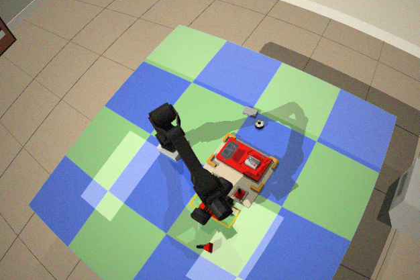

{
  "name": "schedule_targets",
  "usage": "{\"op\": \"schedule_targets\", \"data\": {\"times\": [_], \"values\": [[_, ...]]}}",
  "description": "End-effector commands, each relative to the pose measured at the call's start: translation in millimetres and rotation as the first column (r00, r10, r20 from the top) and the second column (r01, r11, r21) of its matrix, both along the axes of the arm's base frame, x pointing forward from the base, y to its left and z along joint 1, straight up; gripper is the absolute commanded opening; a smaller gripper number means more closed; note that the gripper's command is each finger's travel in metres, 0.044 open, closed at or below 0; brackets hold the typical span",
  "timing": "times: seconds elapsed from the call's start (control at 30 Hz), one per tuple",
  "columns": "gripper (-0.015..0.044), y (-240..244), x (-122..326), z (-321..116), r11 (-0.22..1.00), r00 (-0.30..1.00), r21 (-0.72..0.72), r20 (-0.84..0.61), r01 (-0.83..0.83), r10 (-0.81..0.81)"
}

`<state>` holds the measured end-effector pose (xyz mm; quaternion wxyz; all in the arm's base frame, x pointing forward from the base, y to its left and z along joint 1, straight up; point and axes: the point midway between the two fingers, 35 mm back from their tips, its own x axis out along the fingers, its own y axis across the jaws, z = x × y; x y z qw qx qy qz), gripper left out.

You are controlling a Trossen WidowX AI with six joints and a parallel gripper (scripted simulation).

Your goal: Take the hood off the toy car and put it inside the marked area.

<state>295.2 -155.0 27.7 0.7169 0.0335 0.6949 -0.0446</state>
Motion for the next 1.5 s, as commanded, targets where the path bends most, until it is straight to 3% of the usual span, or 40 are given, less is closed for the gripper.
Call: {"op": "schedule_targets", "data": {"times": [0.0,0.07,0.37,1.47], "values": [[0.0394,0,0,0,1.000,1.000,0.000,0.000,0.000,0.000],[0.0440,0,0,3,1.000,1.000,0.000,0.000,0.000,0.000],[0.0440,1,-2,73,1.000,1.000,0.005,-0.001,0.000,0.000],[0.0440,1,-2,73,1.000,1.000,0.005,-0.001,0.000,0.000]]}}
